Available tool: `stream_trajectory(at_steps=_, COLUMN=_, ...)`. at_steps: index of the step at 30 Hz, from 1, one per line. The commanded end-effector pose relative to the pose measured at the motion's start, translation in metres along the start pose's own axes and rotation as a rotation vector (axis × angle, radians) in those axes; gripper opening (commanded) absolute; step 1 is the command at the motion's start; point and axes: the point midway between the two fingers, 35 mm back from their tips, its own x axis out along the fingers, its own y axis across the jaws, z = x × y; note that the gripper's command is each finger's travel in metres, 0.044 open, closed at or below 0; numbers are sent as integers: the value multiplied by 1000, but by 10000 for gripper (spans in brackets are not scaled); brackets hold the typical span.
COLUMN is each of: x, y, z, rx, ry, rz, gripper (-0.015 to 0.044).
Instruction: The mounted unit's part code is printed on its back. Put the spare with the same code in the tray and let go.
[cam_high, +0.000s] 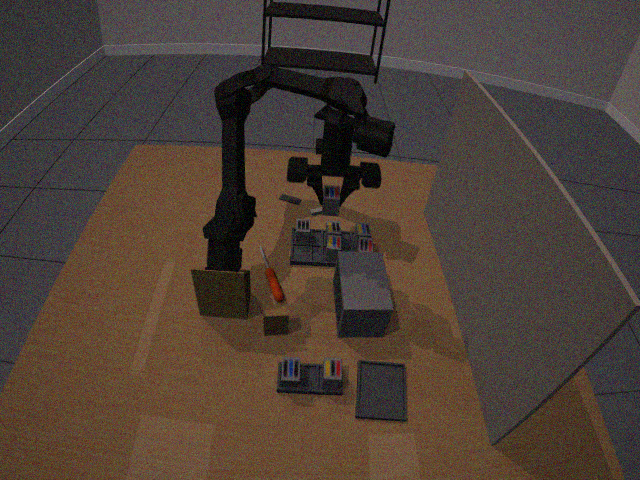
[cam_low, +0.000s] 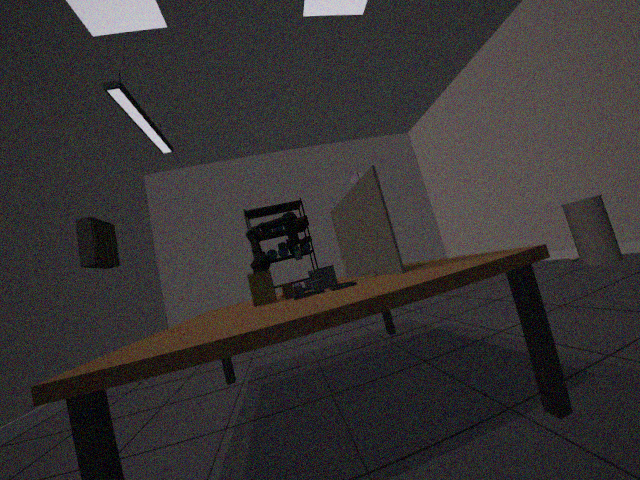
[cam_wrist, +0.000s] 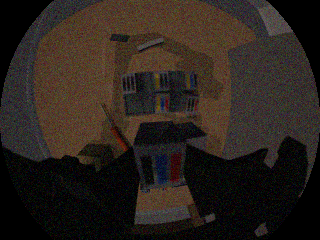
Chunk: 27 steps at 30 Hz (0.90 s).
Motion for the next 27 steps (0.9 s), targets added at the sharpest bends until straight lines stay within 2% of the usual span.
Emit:
stream_trajectory(at_steps=1, x=-4, y=-16, z=-13, rx=2, ry=8, rz=3, gripper=0)
stream_trajectory(at_steps=27, x=-18, y=-83, z=-111, rx=59, ry=30, rz=-5, gripper=0)
